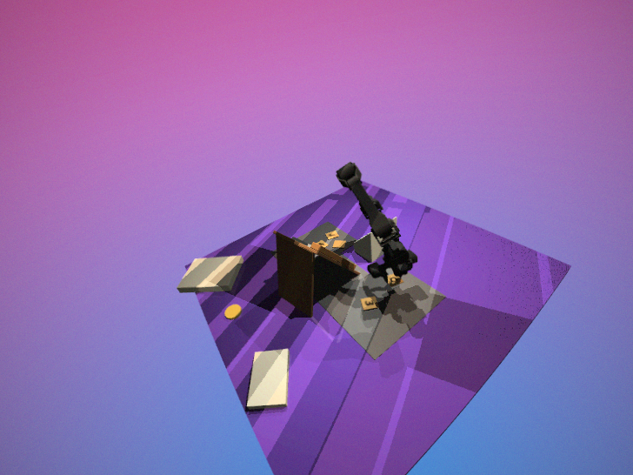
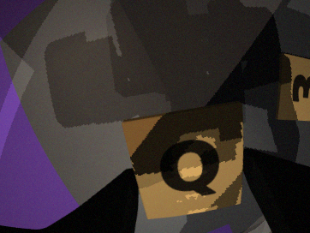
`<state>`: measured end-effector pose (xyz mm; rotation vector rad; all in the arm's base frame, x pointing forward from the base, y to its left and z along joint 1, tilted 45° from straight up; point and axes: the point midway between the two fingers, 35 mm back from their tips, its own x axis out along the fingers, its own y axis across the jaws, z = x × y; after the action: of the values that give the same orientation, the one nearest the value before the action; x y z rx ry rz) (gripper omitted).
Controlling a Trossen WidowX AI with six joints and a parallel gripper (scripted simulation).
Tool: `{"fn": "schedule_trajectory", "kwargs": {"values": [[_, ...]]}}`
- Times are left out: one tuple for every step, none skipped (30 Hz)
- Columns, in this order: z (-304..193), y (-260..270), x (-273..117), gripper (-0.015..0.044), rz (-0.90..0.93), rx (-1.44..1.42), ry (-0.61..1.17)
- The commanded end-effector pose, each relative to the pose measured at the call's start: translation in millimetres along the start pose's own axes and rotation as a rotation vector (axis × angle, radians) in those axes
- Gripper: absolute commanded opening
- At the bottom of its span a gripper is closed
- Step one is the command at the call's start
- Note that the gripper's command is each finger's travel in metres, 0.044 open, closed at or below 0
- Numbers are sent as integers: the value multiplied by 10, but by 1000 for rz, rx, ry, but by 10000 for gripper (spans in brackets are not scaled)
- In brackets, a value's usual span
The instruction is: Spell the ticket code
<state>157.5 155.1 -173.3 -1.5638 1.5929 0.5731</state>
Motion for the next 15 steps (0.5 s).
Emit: {"fn": "schedule_trajectory", "kwargs": {"values": [[81,-89,-174,0,21,55,-71],[97,-116,-219,0,25,67,-89],[112,-144,-263,0,29,78,-106],[125,-172,-308,0,33,89,-123],[138,-201,-353,0,37,101,-141],[149,-229,-399,0,41,112,-158],[160,-259,-444,0,45,123,-175],[169,-288,-489,0,49,134,-192],[177,-318,-533,0,52,145,-209],[184,-348,-578,0,56,155,-226],[190,-378,-623,0,59,166,-243],[196,-409,-669,0,62,177,-260],[200,-440,-714,0,66,187,-277],[203,-471,-759,0,69,198,-294],[206,-502,-805,0,72,208,-311]]}}
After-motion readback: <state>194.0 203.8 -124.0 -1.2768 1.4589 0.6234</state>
